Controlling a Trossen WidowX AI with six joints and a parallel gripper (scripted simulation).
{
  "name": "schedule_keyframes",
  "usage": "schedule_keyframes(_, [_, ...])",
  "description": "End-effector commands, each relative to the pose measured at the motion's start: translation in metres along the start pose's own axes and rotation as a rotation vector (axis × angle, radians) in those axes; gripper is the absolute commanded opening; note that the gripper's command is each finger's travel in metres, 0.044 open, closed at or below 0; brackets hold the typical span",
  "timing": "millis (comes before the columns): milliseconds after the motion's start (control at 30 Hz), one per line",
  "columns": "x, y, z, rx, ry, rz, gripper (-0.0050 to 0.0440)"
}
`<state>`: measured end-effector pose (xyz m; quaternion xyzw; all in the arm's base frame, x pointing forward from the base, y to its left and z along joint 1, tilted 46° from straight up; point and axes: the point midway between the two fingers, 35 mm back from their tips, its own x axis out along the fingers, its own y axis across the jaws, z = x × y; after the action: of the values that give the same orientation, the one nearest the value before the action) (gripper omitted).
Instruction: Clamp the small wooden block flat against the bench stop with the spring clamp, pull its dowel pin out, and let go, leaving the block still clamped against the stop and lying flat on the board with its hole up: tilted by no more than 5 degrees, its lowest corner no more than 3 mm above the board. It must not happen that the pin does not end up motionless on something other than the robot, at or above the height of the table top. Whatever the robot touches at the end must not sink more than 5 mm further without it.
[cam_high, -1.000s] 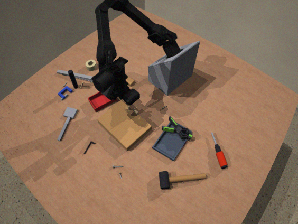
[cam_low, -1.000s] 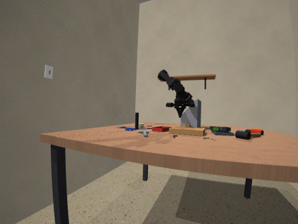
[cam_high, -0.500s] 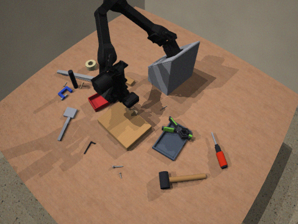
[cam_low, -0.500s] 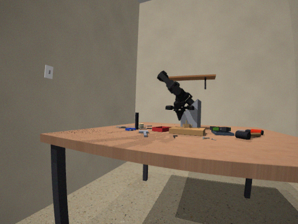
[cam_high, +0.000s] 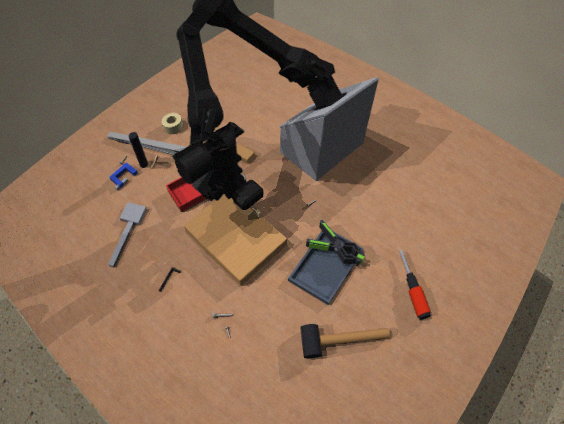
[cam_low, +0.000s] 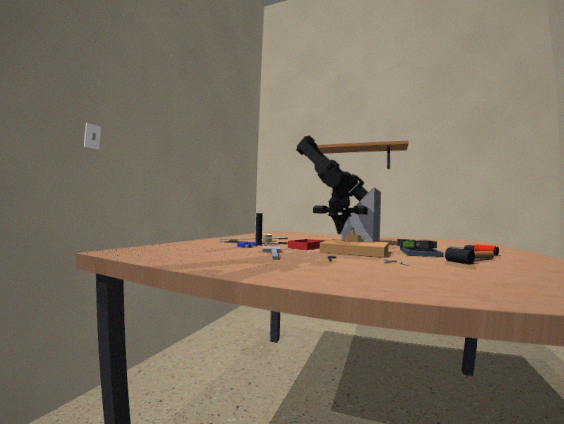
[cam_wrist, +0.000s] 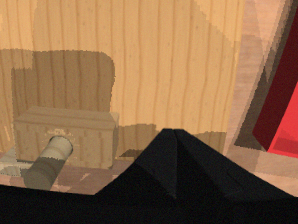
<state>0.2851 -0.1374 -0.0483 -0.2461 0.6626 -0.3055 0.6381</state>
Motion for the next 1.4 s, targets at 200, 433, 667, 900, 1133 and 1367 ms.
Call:
schedule_keyframes(200, [0.015, 0.001, -0.005, -0.015, 0.013, -0.005, 0.0000])
schedule_keyframes(433, [0.011, 0.009, -0.001, -0.015, 0.013, -0.006, 0.0000])
schedule_keyframes(667, [0.011, 0.017, -0.001, -0.015, 0.013, -0.006, 0.0000])
schedule_keyframes(900, [0.011, 0.029, -0.001, -0.015, 0.013, -0.006, 0.0000])
schedule_keyframes(1133, [0.011, 0.039, -0.001, -0.015, 0.013, -0.006, 0.0000])
schedule_keyframes(1367, [0.009, 0.024, -0.001, -0.015, 0.013, -0.006, 0.0000])
